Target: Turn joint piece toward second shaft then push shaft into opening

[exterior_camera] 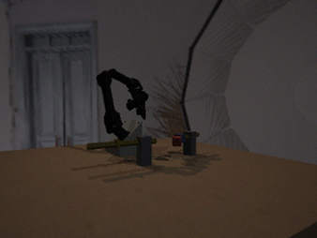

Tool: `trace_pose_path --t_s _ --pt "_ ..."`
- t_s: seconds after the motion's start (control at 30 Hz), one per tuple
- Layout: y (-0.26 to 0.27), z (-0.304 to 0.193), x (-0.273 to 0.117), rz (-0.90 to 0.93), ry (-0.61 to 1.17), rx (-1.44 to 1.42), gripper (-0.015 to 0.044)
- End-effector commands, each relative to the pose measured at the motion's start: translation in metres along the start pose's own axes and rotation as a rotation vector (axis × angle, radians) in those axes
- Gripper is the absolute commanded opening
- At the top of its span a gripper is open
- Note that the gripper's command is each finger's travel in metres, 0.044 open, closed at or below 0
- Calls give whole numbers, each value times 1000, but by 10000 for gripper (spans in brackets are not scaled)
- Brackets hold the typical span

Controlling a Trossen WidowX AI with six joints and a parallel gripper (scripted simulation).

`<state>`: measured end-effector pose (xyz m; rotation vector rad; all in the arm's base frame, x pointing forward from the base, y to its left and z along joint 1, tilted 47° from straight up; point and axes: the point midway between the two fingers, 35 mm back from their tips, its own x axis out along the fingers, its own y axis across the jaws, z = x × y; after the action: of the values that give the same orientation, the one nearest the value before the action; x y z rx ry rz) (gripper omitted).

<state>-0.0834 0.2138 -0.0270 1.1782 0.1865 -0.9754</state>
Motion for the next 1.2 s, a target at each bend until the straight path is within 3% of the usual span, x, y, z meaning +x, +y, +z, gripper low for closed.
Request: trace_pose_path --t_s 0.0,0.77,1.0,1.17 --pt "0 0 0 -2 0 -5 426" --pt "16 -2 -16 -222 139 -711 440" --pt "17 -3 -15 -228 144 -727 440" --pt "50 -34 10 -246 88 -593 440"
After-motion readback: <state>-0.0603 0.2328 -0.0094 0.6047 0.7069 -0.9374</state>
